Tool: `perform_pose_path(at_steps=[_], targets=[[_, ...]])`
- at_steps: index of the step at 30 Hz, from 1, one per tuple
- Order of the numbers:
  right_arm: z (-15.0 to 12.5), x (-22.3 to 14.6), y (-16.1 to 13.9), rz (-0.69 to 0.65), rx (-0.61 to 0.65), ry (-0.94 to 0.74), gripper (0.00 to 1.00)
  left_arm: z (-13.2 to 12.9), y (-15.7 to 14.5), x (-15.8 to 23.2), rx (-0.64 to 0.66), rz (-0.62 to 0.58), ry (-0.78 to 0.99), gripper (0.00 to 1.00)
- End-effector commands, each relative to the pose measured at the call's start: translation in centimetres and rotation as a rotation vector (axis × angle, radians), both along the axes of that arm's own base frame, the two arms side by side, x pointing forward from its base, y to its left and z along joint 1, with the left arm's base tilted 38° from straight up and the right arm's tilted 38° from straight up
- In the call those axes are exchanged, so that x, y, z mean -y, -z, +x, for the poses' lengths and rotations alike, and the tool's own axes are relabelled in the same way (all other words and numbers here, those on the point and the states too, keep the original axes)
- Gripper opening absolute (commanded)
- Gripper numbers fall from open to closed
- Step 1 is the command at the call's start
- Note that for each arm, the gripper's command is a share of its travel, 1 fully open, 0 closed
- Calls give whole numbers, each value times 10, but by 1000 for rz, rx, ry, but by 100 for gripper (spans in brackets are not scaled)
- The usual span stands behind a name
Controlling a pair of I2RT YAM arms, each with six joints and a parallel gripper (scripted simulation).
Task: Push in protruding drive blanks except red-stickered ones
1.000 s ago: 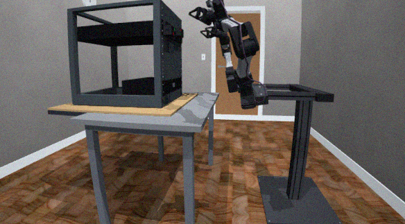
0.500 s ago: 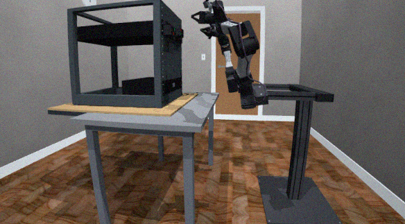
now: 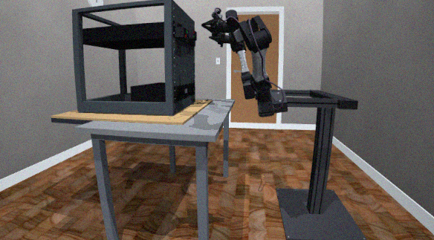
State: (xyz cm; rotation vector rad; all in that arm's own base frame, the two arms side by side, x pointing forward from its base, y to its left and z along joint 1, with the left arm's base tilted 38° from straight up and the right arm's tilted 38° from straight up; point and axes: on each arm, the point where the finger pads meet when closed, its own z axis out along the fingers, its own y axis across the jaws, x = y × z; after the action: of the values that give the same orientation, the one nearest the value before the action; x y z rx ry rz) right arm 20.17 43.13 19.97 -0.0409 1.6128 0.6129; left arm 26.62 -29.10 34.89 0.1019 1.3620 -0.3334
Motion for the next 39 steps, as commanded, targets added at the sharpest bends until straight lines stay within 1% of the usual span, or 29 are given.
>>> perform_pose_path(at_steps=[1, 4, 6, 11, 15, 19, 30, 32, 34, 38, 39], targets=[[9, -8, -17, 279, -82, 53, 0, 8, -8, -9, -12, -330, -36, 0], [15, -13, -6, 347, -123, 74, 0, 15, -2, -8, -40, -466, -43, 0], [15, -13, -6, 347, -123, 74, 0, 15, -2, -8, -40, -466, -43, 0], [24, -20, 7, 469, -182, 106, 0, 27, 12, -6, -90, -684, -58, 0], [29, -25, 11, 529, -203, 118, 0, 35, 22, -2, -121, -778, -71, 0], [30, -26, 10, 519, -198, 118, 0, 38, 23, -1, -131, -801, -77, 0], [29, -27, 10, 519, -198, 115, 0, 38, 20, 1, -121, -793, -67, 0], [29, -27, 10, 519, -198, 115, 0, 41, 16, -3, -124, -793, -70, 0], [33, -29, 0, 518, -200, 110, 0, 46, 14, -2, -125, -789, -62, 0], [46, -36, 10, 494, -204, 108, 0, 62, 14, 0, -128, -782, -64, 0], [46, -36, 10, 494, -204, 108, 0, 62, 14, 0, -128, -782, -64, 0]])
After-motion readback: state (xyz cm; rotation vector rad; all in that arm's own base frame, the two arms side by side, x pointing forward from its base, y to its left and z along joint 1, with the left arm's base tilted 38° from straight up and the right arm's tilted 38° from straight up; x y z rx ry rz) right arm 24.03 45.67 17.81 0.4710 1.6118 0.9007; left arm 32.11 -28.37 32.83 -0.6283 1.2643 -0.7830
